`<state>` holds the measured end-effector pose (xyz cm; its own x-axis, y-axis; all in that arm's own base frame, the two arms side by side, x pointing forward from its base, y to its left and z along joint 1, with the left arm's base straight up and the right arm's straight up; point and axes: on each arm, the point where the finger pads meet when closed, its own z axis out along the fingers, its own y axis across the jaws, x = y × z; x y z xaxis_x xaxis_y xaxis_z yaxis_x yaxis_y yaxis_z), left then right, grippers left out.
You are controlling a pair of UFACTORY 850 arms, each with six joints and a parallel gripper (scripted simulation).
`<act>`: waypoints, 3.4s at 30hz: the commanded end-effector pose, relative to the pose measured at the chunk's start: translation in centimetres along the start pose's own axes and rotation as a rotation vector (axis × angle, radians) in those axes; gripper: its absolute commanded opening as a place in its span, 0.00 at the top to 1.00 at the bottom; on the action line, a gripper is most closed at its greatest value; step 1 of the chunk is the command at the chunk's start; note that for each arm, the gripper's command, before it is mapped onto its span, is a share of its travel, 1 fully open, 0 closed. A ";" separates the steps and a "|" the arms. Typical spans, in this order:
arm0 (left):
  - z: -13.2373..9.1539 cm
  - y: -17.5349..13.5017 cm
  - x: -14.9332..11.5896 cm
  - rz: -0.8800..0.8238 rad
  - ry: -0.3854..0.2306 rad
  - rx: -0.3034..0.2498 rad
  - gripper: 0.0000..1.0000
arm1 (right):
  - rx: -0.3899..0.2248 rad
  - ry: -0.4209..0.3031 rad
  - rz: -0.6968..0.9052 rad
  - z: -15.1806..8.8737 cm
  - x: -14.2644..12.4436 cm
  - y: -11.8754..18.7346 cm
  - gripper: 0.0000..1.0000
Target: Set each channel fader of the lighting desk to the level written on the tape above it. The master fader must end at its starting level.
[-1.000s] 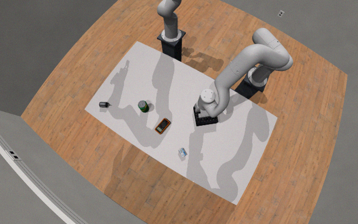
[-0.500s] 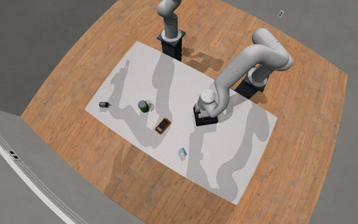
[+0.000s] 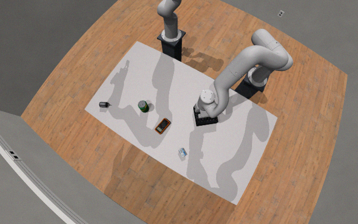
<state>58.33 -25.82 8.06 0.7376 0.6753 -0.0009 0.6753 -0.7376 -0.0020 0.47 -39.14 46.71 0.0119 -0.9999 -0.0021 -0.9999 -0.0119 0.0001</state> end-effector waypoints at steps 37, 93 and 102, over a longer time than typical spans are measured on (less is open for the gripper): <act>0.0 0.1 0.4 0.000 0.001 -0.002 1.00 | 0.000 0.002 0.000 -0.1 0.0 0.0 0.00; 0.0 0.1 3.0 0.000 0.001 -0.002 1.00 | 0.000 0.002 0.000 -0.1 0.0 0.0 0.00; 0.0 0.1 3.2 0.000 0.001 -0.002 1.00 | 0.000 0.002 0.000 -0.1 0.0 0.0 0.00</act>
<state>60.56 -23.78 7.94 0.7376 0.6753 -0.0010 0.6753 -0.7376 -0.0020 0.47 -39.14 46.71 0.0119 -0.9999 -0.0021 -0.9999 -0.0119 0.0001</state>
